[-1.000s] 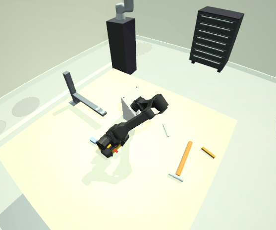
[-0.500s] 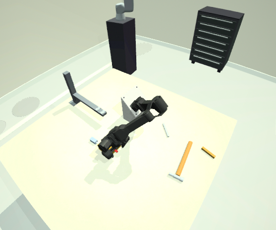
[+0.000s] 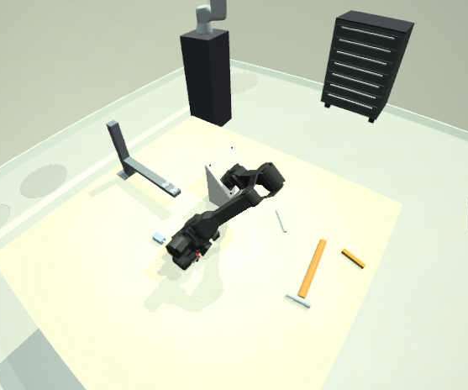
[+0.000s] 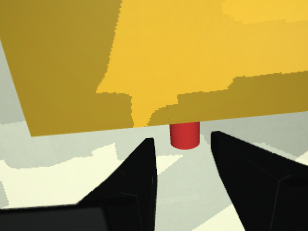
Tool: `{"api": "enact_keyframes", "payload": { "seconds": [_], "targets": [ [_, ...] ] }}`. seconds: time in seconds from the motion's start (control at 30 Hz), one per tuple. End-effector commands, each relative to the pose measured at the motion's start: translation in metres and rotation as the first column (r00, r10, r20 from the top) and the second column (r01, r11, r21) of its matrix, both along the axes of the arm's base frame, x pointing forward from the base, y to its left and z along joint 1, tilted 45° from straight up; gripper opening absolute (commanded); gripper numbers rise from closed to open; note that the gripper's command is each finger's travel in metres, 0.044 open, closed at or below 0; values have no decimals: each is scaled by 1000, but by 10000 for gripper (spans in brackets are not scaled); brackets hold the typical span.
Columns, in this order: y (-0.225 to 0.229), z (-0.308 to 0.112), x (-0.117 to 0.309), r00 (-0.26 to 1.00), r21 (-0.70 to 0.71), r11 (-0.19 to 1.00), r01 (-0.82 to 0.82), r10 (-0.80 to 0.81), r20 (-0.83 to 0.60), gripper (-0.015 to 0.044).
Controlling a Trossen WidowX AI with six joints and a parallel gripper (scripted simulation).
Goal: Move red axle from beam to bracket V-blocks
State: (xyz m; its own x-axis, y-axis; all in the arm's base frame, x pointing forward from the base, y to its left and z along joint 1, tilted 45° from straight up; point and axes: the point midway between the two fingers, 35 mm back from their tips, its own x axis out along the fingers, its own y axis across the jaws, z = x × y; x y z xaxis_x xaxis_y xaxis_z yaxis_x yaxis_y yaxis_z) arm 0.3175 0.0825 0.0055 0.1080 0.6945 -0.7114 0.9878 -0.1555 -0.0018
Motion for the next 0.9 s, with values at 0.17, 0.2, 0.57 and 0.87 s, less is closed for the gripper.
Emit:
{"api": "enact_keyframes", "payload": {
  "seconds": [0.17,0.2,0.57,0.87],
  "targets": [
    [0,0,0,1000,0,1000,0,0,1,13],
    [0,0,0,1000,0,1000,0,0,1,6],
    [6,6,2,1000,-1,1000,0,0,1,0],
    [15,15,5,1000,-2,1000,0,0,0,0]
  ]
}}
